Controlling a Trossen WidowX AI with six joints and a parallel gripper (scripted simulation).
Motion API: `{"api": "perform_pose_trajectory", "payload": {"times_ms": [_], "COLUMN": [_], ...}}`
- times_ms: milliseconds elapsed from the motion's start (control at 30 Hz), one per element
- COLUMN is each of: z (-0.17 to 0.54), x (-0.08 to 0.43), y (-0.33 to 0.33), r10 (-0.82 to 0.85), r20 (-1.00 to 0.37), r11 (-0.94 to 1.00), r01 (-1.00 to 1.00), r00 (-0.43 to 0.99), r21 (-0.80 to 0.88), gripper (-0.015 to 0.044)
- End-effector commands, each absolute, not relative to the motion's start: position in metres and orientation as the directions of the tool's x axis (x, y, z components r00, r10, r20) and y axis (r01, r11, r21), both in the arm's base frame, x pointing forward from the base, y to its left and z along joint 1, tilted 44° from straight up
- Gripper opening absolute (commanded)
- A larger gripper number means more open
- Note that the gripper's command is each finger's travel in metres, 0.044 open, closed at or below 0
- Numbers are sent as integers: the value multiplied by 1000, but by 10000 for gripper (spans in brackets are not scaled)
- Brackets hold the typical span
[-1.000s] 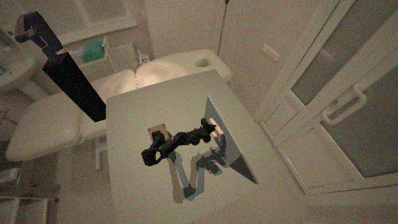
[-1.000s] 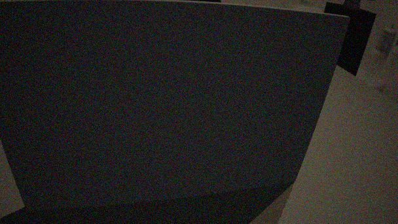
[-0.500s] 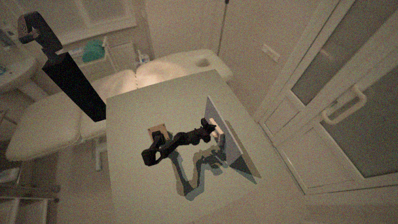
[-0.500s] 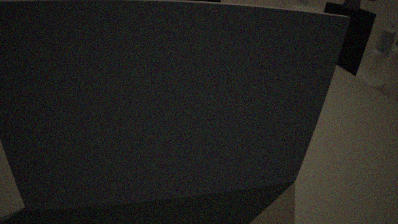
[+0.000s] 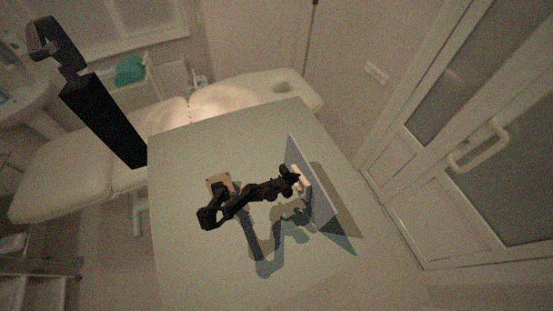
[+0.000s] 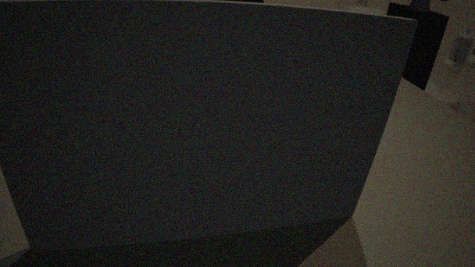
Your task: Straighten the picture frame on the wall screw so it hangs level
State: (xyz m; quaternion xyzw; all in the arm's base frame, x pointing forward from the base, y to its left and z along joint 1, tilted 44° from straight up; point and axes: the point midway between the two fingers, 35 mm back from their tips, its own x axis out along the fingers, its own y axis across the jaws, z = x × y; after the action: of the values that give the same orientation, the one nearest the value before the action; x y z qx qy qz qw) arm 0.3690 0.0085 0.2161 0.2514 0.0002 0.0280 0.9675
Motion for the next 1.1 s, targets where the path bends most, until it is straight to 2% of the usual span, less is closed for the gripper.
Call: {"api": "perform_pose_trajectory", "payload": {"times_ms": [0, 1067], "z": [218, 225], "x": [369, 369], "y": [10, 8], "r10": [67, 67], "r20": [21, 21], "r11": [870, 870], "r01": [-69, -69], "r00": [998, 998], "r21": [488, 488], "gripper": [0, 0]}}
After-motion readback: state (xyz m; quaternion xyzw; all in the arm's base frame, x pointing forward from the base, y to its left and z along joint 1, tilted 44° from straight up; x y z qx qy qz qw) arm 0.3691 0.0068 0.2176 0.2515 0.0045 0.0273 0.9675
